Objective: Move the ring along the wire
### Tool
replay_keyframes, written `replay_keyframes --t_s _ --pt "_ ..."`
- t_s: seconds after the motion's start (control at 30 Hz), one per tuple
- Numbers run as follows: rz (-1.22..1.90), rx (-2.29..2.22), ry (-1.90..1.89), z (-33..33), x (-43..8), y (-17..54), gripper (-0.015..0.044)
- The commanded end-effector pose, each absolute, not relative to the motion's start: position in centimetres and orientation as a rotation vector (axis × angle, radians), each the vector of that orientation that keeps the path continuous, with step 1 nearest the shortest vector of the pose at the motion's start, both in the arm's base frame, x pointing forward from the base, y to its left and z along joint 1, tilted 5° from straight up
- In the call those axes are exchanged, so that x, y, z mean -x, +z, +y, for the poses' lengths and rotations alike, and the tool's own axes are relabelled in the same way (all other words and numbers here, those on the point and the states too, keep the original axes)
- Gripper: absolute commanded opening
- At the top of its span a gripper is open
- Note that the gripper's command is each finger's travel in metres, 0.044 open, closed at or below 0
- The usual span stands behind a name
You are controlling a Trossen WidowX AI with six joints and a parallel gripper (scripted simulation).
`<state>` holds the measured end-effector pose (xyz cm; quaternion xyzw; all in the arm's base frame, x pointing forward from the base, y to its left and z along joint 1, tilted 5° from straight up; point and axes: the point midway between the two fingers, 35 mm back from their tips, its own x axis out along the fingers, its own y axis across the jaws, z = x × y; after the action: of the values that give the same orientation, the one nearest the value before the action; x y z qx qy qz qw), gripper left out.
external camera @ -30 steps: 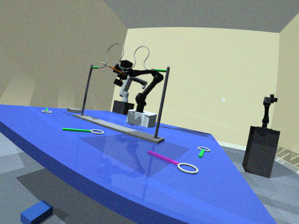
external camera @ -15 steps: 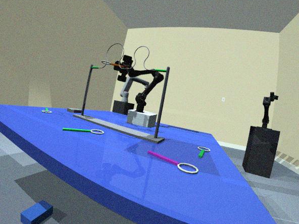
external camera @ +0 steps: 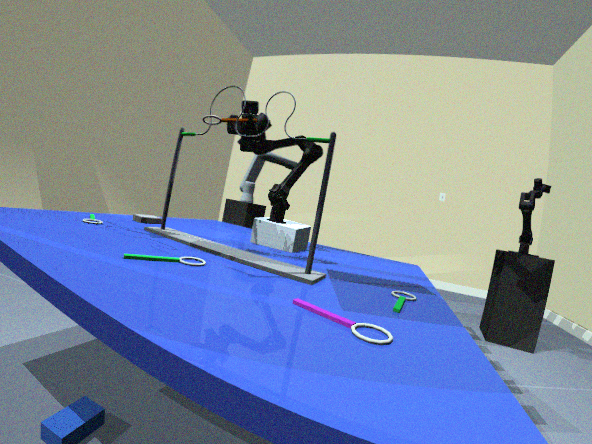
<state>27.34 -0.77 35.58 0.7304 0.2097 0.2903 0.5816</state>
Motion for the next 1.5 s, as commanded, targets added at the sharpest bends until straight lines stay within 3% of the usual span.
replay_keyframes --t_s 0.0,1.47 --pt "0.485 -1.772 0.691 -1.3 -27.5 36.5 -0.0150" --pt "0.559 -1.673 0.624 -2.5 -27.4 38.9 -0.0150"
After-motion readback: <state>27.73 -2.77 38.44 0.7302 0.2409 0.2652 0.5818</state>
